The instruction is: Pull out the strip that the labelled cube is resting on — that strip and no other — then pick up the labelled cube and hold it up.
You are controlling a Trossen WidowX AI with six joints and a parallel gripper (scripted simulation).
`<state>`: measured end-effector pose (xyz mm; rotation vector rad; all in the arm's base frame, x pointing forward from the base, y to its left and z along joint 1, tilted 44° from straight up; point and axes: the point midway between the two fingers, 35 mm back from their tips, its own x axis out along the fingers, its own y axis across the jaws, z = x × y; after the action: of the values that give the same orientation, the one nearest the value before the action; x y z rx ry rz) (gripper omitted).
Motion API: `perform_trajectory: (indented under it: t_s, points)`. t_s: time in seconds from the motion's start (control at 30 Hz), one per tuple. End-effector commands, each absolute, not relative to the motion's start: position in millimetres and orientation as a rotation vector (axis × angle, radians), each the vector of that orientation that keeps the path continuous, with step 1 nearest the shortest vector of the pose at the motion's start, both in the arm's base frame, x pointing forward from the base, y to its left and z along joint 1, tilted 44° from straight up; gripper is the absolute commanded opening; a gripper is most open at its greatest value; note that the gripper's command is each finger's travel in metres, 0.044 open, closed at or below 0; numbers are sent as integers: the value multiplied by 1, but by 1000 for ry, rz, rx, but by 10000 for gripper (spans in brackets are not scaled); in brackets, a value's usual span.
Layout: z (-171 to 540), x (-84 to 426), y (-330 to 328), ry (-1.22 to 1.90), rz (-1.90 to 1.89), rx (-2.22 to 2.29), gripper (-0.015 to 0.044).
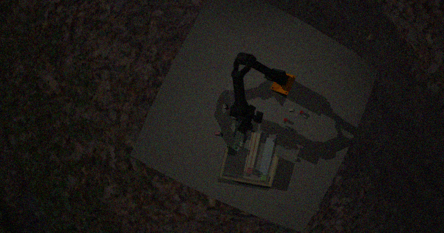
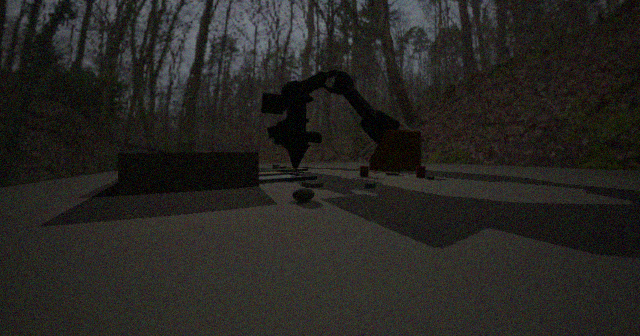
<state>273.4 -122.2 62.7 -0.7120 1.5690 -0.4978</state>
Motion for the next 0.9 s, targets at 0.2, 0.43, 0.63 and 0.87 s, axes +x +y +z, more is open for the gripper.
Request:
perform_trajectory:
  t_s: [0.2,0.43,0.63,0.87]
  points:
    - [62,251,-128,1599,-504,-713,0]
    - [63,241,-129,1600,-504,-713,0]
    - [65,232,-130,1600,-504,-714,0]
    - [66,223,-131,1601,-504,-714,0]
